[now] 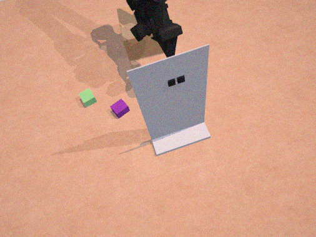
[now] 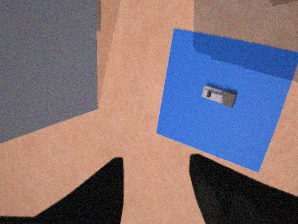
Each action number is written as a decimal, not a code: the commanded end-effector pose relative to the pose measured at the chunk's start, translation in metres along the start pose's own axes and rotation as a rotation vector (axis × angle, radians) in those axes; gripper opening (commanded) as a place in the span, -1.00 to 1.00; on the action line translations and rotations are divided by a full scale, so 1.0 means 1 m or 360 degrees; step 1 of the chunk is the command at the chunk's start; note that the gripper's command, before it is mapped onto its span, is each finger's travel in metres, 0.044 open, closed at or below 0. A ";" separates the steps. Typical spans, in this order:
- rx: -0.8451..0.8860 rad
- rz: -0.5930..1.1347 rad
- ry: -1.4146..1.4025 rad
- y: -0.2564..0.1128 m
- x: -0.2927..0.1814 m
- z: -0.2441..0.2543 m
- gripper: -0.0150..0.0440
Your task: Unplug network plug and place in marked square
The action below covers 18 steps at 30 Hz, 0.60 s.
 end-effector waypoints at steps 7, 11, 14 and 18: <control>0.0009 -0.0006 0.0008 -0.027 -0.003 0.021 0.04; 0.0010 -0.0007 0.0009 -0.038 -0.004 0.028 0.04; 0.0010 -0.0007 0.0010 -0.047 -0.004 0.032 0.04; 0.0010 -0.0008 0.0011 -0.060 -0.005 0.038 0.04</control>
Point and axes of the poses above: the point midway between the two fingers, 35 mm back from their tips, its own y axis out along the fingers, its own z axis across the jaws, x = y × z, the point moved 7 cm from there along -y, back along the fingers, and after that the axes turned 8 degrees about y, right-handed, at the moved point
